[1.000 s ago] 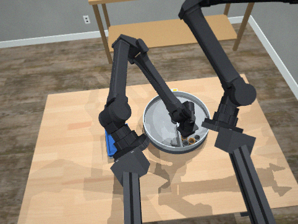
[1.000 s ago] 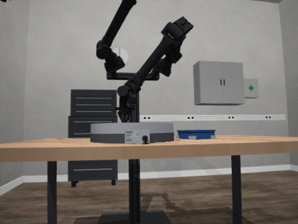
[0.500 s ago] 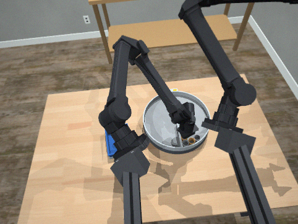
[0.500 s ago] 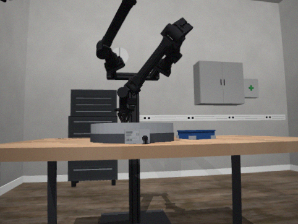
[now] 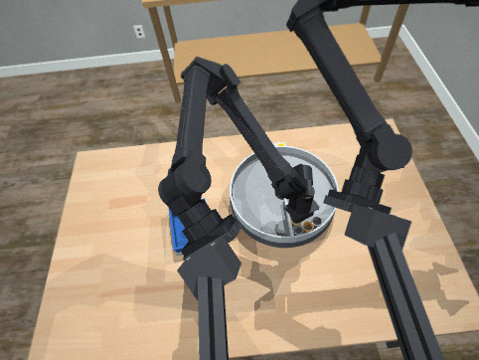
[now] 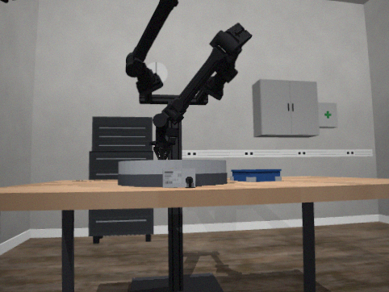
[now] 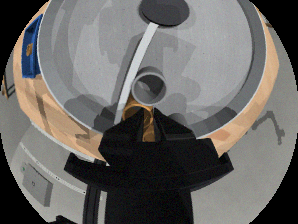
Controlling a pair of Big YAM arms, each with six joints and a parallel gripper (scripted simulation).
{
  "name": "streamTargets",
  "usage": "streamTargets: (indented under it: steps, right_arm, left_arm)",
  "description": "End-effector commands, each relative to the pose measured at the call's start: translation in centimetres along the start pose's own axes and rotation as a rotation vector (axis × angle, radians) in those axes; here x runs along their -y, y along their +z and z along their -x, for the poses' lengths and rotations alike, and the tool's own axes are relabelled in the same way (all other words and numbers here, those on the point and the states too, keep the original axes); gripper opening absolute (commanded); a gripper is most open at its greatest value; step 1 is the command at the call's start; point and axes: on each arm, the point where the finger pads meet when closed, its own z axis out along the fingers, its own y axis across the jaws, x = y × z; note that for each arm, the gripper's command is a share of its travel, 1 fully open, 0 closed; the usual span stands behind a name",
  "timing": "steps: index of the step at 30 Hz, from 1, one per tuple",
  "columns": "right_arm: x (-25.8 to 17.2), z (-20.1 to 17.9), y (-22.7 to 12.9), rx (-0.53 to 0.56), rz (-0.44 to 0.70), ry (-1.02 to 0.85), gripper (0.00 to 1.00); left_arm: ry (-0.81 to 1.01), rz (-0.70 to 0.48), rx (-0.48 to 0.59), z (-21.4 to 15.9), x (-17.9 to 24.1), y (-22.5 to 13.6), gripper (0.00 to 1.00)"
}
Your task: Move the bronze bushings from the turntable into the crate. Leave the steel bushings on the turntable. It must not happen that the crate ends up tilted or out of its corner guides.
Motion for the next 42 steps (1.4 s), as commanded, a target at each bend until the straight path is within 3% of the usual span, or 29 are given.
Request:
streamTargets:
  steps: [1, 13, 14, 17, 42]
  right_arm:
    - [0.7, 3.3, -0.4, 0.054, -0.015, -0.009, 1.0]
    - [0.7, 3.3, -0.4, 0.054, -0.015, -0.009, 1.0]
    - [0.7, 3.3, -0.4, 0.054, -0.015, -0.009, 1.0]
    - [0.7, 3.3, -0.4, 0.054, -0.015, -0.009, 1.0]
    - [0.7, 3.3, -0.4, 0.054, -0.015, -0.009, 1.0]
  left_arm:
    - [0.02, 0.002, -0.01, -1.1, -0.4, -0.1, 0.15]
    - [0.02, 0.002, -0.01, -1.1, -0.4, -0.1, 0.15]
    - [0.02, 0.002, -0.01, -1.1, -0.4, -0.1, 0.0]
    - [0.028, 0.032, -0.033, -1.8, -2.1, 0.0, 0.0]
    - [0.016, 0.025, -0.022, -1.3, -1.6, 0.3, 0.0]
